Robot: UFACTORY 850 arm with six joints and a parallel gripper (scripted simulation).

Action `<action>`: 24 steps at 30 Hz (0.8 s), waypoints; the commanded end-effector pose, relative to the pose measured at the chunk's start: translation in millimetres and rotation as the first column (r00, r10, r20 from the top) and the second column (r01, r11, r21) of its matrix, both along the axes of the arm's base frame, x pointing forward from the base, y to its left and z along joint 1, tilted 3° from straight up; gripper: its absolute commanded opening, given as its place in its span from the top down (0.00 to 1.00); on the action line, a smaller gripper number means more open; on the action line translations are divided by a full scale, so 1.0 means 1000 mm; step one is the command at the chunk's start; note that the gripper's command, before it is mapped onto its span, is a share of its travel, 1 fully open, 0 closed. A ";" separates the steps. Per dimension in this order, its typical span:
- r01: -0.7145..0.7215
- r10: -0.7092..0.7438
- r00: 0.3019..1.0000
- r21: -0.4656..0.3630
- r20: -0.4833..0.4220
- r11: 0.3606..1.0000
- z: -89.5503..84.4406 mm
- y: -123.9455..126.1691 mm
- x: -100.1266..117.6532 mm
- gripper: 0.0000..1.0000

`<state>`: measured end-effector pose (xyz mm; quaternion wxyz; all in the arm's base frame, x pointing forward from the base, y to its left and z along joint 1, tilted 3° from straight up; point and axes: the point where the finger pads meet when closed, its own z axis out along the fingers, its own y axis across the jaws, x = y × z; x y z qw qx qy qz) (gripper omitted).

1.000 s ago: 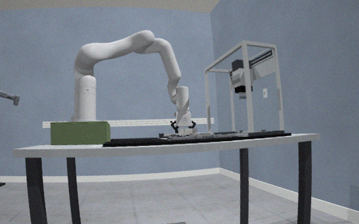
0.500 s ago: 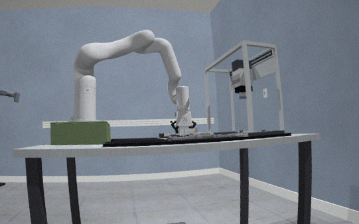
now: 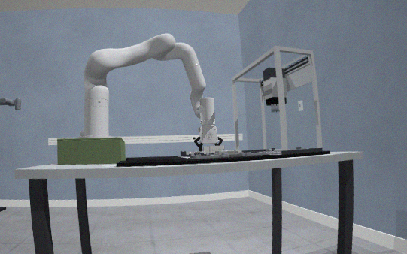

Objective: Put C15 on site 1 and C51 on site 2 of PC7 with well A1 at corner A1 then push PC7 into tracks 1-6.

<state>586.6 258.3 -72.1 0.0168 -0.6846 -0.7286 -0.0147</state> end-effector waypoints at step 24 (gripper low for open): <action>0.000 0.000 1.000 0.001 0.002 1.000 0.001 0.004 0.001 0.00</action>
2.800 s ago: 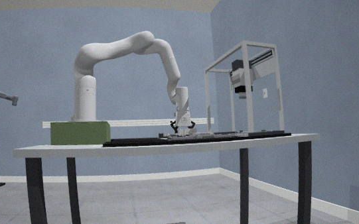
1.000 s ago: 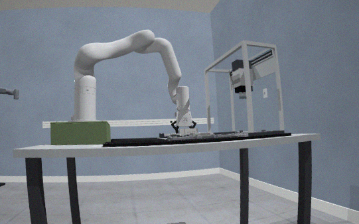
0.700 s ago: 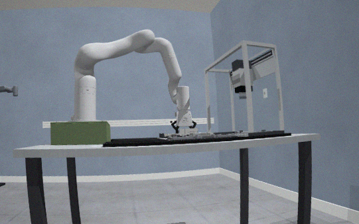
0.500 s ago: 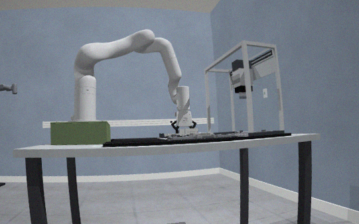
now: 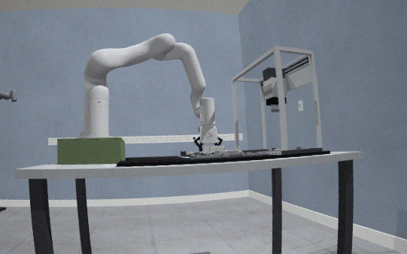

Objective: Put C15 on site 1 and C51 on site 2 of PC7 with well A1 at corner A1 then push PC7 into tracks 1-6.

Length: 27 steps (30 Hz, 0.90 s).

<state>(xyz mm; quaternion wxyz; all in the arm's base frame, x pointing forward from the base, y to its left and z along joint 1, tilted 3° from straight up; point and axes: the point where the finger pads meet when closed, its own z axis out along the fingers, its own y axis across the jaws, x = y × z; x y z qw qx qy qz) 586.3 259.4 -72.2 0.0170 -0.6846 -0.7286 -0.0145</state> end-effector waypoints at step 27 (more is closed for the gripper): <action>0.000 0.000 1.000 0.001 0.002 1.000 0.002 0.018 0.000 0.00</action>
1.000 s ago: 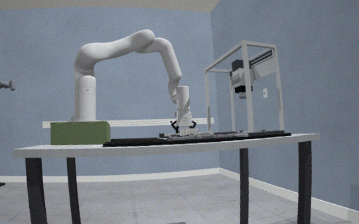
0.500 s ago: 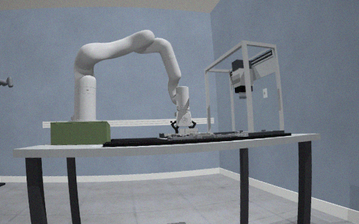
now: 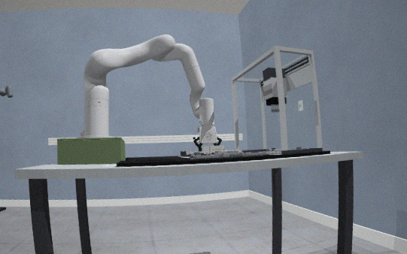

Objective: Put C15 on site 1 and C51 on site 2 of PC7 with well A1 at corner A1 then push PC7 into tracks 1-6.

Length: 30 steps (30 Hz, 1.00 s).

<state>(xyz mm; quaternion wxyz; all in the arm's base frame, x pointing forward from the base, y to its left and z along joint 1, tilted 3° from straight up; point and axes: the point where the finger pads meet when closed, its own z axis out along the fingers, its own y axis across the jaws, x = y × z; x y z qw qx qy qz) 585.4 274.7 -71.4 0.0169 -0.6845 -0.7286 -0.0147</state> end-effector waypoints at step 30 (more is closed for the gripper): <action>0.000 0.000 1.000 0.001 0.002 1.000 0.002 0.020 0.000 0.00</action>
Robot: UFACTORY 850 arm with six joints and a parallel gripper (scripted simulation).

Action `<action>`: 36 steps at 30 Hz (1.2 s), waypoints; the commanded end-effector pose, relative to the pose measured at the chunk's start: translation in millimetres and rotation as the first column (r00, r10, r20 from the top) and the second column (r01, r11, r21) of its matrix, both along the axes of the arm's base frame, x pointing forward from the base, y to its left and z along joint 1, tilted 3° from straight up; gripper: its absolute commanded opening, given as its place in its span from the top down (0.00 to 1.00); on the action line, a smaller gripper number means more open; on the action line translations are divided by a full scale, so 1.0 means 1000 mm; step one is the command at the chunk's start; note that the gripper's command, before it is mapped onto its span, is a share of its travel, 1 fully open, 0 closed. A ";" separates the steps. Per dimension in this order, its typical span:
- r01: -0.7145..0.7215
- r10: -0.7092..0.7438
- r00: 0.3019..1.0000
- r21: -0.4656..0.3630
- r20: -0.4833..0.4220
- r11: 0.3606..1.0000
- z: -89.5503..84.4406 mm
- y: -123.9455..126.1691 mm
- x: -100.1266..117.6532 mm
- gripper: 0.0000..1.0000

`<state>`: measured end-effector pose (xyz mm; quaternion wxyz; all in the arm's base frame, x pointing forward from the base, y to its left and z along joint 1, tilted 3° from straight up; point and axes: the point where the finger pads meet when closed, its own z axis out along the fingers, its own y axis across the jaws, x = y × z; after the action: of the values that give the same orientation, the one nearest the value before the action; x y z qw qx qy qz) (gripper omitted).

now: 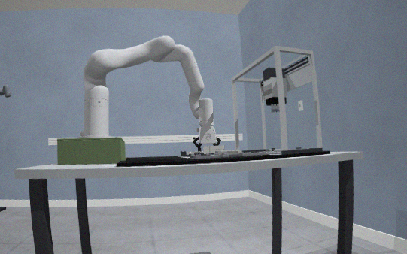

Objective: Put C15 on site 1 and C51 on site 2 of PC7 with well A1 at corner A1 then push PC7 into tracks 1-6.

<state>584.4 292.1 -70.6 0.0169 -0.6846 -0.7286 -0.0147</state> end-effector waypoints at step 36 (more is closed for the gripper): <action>0.000 0.000 1.000 0.001 0.002 1.000 0.026 0.008 0.001 0.00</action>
<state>583.9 300.1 -50.3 0.0169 -0.6845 -0.7286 -0.0146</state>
